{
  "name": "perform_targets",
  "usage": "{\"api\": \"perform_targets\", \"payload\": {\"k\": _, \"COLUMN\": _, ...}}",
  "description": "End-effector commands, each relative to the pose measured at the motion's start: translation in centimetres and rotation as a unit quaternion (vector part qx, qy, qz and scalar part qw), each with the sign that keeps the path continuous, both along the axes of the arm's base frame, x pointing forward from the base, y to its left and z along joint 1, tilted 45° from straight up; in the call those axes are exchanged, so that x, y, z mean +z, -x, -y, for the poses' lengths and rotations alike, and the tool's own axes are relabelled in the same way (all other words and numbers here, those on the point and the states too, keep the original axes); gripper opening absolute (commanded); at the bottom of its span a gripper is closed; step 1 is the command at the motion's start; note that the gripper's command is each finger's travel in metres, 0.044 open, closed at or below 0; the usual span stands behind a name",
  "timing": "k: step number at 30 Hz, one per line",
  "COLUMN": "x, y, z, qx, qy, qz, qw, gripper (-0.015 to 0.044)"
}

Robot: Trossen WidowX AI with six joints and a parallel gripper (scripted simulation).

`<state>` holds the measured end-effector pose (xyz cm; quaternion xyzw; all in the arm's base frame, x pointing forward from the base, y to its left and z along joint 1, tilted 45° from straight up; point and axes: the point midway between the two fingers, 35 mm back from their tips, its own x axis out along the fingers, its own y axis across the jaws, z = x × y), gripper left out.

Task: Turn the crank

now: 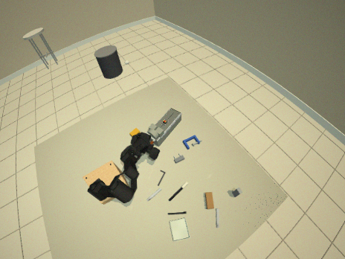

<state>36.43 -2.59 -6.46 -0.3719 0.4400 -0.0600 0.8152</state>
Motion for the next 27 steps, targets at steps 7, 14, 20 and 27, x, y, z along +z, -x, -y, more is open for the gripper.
{"api": "perform_targets", "payload": {"k": 7, "x": -0.1, "y": 0.0, "z": 0.0, "qx": 0.002, "qy": 0.002, "qz": -0.001, "qw": 1.0, "gripper": 0.0}}
{"api": "perform_targets", "payload": {"k": 14, "x": -0.3, "y": 0.1, "z": 0.2, "qx": 0.002, "qy": 0.002, "qz": -0.001, "qw": 1.0, "gripper": 0.0}}
{"api": "perform_targets", "payload": {"k": 20, "x": -0.6, "y": 0.1, "z": 0.3, "qx": 0.002, "qy": 0.002, "qz": -0.001, "qw": 1.0, "gripper": 0.0}}
{"api": "perform_targets", "payload": {"k": 27, "x": -1.0, "y": 0.2, "z": 0.5, "qx": 0.002, "qy": 0.002, "qz": -0.001, "qw": 1.0, "gripper": 0.0}}
